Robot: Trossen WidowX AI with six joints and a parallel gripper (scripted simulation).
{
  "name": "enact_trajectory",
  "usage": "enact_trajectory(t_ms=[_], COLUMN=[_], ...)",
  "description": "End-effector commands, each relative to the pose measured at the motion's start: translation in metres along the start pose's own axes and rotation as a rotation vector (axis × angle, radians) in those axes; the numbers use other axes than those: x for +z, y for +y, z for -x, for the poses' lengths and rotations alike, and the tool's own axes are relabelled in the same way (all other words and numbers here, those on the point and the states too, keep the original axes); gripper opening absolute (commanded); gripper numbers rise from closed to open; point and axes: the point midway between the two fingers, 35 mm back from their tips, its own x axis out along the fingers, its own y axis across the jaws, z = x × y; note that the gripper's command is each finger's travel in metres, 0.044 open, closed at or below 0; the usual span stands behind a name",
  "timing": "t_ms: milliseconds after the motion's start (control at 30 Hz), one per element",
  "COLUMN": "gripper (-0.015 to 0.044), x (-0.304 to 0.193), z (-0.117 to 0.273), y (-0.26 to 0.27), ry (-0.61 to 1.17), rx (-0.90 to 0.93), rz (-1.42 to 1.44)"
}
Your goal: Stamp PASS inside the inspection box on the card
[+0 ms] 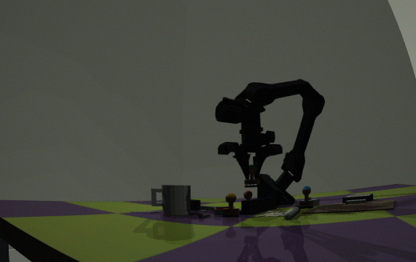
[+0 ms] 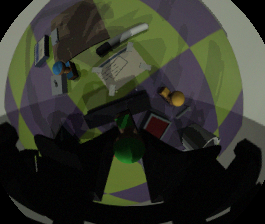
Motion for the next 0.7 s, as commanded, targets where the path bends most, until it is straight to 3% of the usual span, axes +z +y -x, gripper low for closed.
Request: enact_trajectory(t_ms=[0,367,667], gripper=[0.0,0.0,0.0], x=[-0.012,-0.049,-0.052], z=[0.0,-0.006,-0.008], y=[-0.018,-0.061,-0.064], ry=[0.004,0.0,0.0], rx=[-0.007,-0.003,-0.003], rz=[0.009,0.012,0.012])
